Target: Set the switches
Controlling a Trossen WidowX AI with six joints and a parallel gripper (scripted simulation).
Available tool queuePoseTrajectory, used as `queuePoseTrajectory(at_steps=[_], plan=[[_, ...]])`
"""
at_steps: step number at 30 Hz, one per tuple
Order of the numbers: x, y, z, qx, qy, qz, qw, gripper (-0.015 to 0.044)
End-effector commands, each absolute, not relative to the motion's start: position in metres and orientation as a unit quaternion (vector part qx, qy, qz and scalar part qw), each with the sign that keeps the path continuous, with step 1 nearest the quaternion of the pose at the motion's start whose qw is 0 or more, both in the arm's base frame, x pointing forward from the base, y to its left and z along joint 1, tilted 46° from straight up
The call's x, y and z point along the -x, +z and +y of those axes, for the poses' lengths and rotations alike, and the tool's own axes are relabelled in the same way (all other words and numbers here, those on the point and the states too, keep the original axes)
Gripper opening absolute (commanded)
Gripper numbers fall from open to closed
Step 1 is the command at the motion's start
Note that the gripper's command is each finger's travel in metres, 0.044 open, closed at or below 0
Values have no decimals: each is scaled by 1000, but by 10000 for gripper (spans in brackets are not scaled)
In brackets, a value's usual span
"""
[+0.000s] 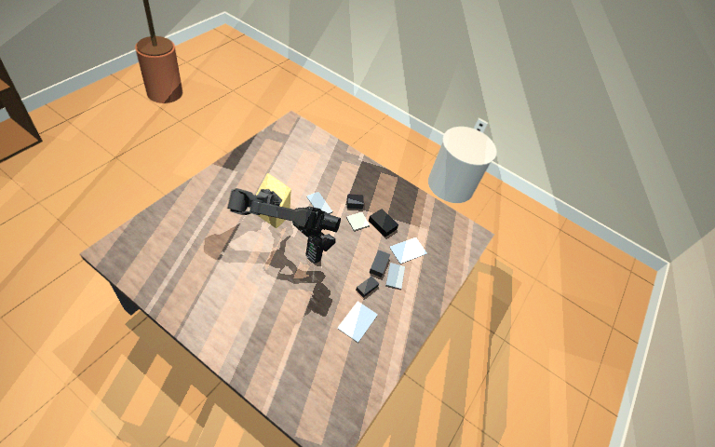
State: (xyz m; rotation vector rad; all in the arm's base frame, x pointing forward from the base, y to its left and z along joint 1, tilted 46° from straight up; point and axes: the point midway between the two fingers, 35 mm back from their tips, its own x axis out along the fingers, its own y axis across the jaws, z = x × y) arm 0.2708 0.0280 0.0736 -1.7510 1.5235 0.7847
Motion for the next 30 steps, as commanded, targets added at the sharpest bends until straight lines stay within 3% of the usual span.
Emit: queuePoseTrajectory(at_steps=[1, 30], plan=[[-271, 76, 18, 672, 292, 595, 331, 338], [-271, 87, 2, 680, 272, 605, 312, 337]])
